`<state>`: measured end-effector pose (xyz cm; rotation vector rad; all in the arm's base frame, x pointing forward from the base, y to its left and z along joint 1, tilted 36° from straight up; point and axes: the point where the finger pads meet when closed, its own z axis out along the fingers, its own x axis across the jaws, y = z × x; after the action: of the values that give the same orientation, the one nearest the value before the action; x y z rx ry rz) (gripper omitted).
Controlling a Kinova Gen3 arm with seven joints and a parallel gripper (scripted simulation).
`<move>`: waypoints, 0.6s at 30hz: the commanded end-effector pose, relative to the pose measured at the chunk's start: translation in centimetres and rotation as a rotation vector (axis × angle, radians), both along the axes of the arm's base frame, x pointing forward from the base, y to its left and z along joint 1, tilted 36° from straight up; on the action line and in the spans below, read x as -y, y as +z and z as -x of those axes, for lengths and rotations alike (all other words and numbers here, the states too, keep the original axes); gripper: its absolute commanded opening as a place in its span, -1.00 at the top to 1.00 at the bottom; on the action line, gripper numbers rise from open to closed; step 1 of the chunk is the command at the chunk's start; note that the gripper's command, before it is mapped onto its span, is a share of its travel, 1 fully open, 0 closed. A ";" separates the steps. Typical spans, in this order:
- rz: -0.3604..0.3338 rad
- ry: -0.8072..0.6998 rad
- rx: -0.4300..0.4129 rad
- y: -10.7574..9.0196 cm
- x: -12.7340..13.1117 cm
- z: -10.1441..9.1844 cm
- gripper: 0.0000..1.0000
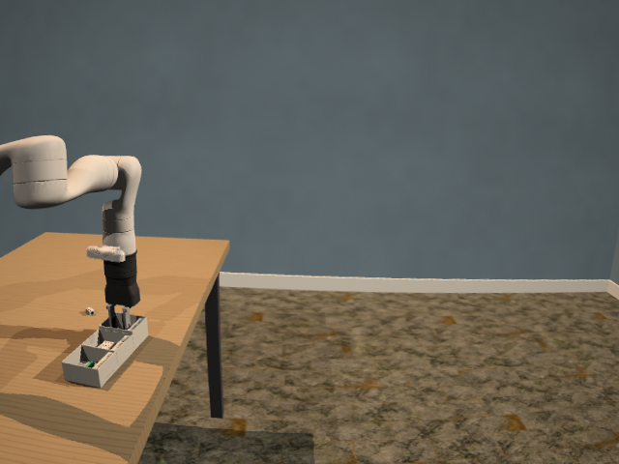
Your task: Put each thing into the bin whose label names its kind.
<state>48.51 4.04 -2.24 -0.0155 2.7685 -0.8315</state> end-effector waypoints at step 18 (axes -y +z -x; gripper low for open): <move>-0.001 0.001 0.001 1.0 -0.7 0.3 -0.27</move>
<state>48.17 4.48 -1.55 -0.0139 2.7717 -0.8338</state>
